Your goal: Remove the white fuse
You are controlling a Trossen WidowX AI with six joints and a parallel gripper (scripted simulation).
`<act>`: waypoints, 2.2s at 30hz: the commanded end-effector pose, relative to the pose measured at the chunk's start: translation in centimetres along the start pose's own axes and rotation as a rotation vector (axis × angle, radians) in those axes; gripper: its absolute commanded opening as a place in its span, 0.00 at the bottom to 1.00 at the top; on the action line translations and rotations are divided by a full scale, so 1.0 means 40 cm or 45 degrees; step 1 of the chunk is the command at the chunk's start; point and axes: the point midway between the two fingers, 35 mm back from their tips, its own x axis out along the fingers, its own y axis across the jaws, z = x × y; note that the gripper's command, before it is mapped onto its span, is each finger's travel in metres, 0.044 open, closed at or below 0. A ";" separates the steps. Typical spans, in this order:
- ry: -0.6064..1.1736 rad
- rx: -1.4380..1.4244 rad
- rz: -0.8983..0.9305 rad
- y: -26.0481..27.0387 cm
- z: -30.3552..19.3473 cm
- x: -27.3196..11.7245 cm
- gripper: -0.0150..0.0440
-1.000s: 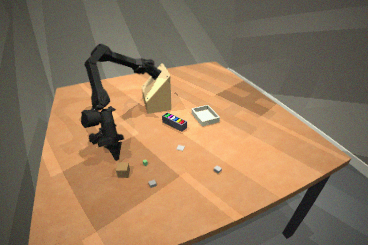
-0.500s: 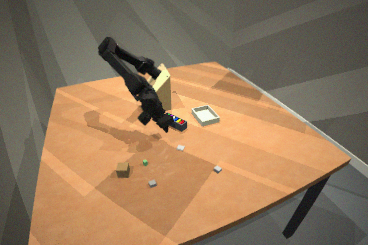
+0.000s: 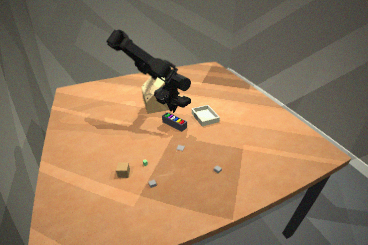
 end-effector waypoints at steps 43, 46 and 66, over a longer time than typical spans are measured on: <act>-0.013 -0.007 -0.007 0.000 0.000 0.083 0.37; -0.013 -0.007 -0.007 0.000 0.000 0.090 0.37; -0.009 -0.001 -0.005 0.000 0.001 0.097 0.25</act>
